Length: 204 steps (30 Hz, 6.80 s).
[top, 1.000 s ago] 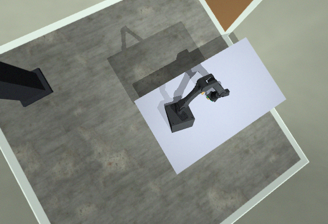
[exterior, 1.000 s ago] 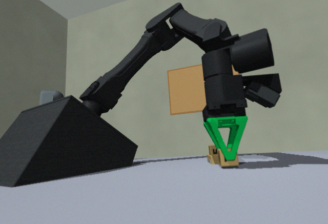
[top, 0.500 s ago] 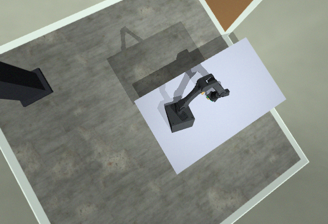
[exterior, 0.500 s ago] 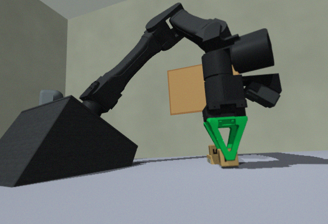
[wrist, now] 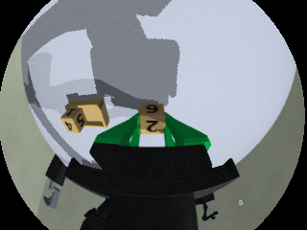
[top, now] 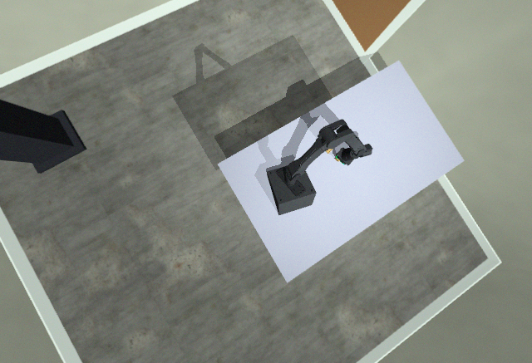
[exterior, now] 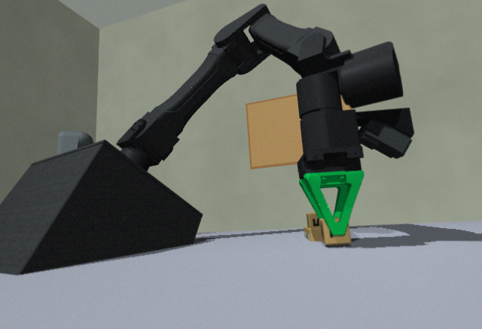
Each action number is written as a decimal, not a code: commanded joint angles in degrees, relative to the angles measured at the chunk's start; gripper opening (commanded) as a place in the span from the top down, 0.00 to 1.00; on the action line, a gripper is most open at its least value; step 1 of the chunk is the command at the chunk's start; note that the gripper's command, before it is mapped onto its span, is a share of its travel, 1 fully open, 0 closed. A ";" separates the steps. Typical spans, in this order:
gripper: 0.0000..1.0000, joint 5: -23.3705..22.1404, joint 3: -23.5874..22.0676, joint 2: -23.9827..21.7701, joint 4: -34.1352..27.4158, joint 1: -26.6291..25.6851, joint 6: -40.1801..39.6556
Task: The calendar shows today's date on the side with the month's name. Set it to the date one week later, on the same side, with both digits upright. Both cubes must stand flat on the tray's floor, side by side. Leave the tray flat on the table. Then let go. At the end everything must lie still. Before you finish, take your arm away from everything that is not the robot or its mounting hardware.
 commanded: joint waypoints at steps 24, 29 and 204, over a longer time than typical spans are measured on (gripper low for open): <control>0.74 -0.59 1.58 0.53 -0.40 -0.10 -0.44; 0.74 -0.59 1.58 0.53 -0.40 -0.10 -0.44; 0.55 -0.46 5.75 -5.20 -10.43 -4.12 -4.38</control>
